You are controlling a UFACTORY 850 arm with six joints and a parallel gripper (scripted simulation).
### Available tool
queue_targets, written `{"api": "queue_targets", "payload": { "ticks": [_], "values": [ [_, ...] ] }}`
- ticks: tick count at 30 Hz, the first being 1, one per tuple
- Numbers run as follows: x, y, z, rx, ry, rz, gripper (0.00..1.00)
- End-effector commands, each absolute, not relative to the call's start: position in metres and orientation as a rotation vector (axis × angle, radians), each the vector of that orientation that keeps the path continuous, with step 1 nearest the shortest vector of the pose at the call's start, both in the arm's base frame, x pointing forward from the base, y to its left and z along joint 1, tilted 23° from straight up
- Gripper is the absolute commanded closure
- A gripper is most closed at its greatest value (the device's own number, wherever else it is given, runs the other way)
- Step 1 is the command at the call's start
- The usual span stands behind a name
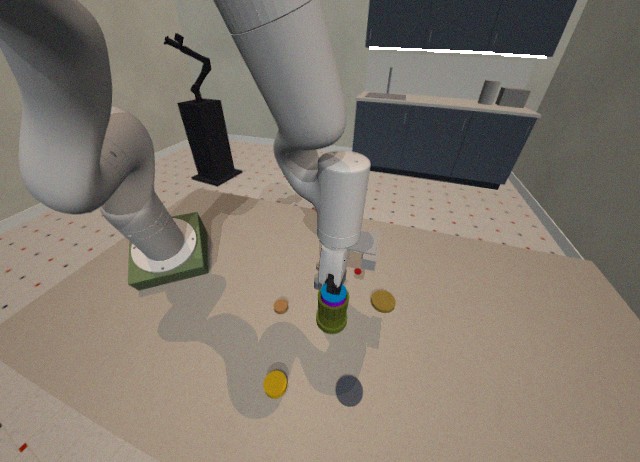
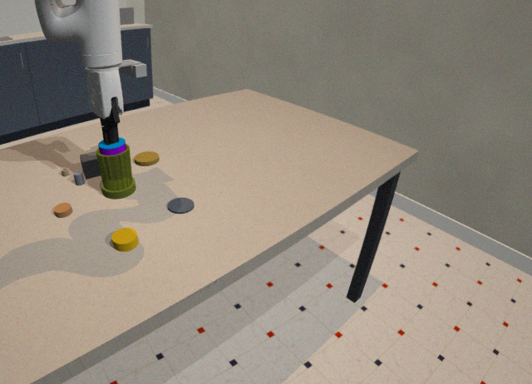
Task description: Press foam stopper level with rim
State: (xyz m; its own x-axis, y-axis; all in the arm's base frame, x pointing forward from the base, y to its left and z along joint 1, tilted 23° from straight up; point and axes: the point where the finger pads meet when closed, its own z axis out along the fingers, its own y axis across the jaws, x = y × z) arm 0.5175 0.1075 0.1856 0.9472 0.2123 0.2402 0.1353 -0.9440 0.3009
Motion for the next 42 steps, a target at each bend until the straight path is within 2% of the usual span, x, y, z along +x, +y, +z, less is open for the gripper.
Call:
{"api": "queue_targets", "payload": {
  "ticks": [1,42],
  "values": [
    [0.518,0.108,0.185,2.819,0.257,0.395,1.00],
    [0.523,0.103,0.169,2.819,0.257,0.395,1.00]
  ]
}}
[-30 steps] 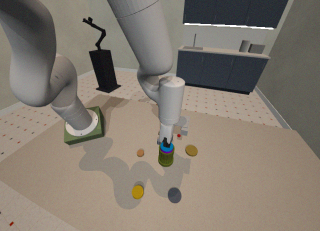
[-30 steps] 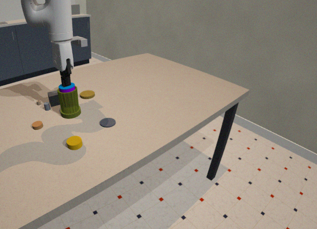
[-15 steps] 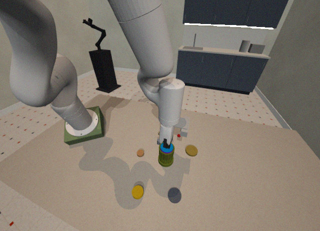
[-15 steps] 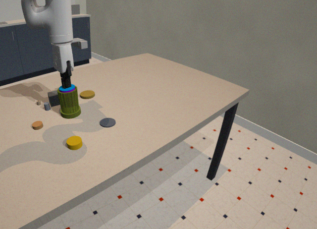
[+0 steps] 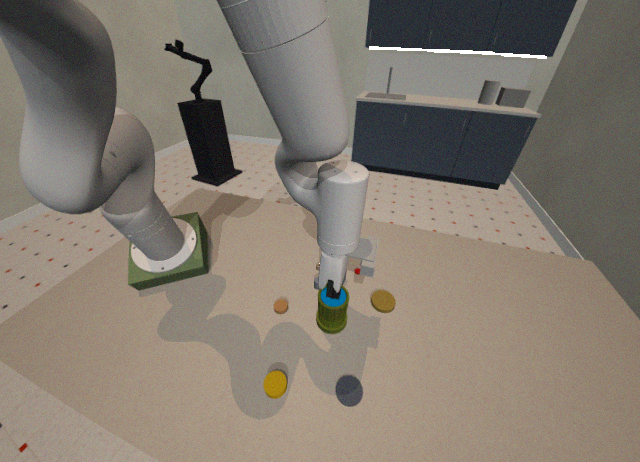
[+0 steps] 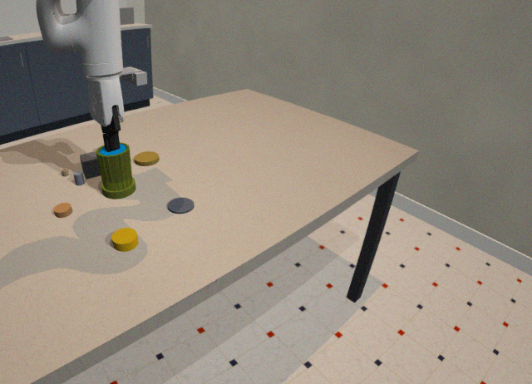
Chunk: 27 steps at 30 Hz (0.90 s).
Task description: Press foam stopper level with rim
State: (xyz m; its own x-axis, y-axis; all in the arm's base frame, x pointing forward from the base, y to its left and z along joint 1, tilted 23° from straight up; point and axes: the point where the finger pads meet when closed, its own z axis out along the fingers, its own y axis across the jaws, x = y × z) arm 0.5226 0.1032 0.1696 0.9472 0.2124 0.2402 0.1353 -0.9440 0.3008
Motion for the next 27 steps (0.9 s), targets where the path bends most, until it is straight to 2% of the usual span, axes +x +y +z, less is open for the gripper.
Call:
{"api": "queue_targets", "payload": {
  "ticks": [1,27],
  "values": [
    [0.5236,0.1031,0.1687,2.819,0.257,0.395,1.00],
    [0.5242,0.1025,0.1666,2.819,0.257,0.395,1.00]
  ]
}}
